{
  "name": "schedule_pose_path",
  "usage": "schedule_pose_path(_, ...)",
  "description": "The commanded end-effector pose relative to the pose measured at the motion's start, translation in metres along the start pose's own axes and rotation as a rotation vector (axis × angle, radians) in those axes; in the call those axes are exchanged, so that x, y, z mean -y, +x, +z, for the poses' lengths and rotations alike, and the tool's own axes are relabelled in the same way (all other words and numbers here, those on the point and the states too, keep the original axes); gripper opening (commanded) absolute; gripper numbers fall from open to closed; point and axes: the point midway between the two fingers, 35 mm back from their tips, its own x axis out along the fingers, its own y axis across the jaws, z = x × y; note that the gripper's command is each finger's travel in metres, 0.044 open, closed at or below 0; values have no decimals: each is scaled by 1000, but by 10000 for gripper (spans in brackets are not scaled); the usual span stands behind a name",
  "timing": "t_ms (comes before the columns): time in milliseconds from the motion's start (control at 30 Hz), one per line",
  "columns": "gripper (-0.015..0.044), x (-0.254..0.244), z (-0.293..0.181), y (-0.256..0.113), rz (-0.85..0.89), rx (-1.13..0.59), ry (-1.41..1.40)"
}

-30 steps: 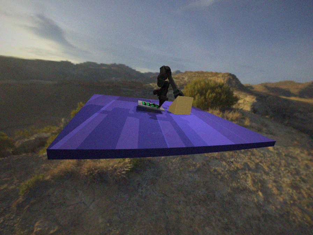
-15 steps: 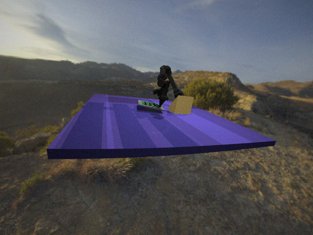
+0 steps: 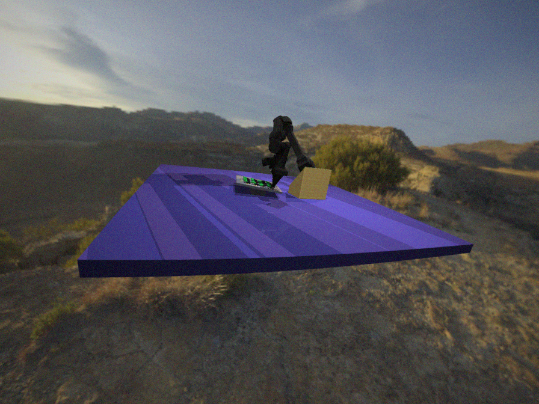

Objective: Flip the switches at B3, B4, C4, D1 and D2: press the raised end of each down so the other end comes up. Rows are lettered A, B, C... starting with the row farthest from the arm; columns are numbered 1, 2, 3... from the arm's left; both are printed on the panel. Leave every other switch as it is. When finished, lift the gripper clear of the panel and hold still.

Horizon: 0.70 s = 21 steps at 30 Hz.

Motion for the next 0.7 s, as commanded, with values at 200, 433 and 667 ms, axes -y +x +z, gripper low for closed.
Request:
schedule_pose_path(200,0,0,1,2,-1,4,-3)
schedule_pose_path(433,0,0,0,-1,1,0,0)
schedule_pose_path(667,0,0,3,-63,1,-23,-3)
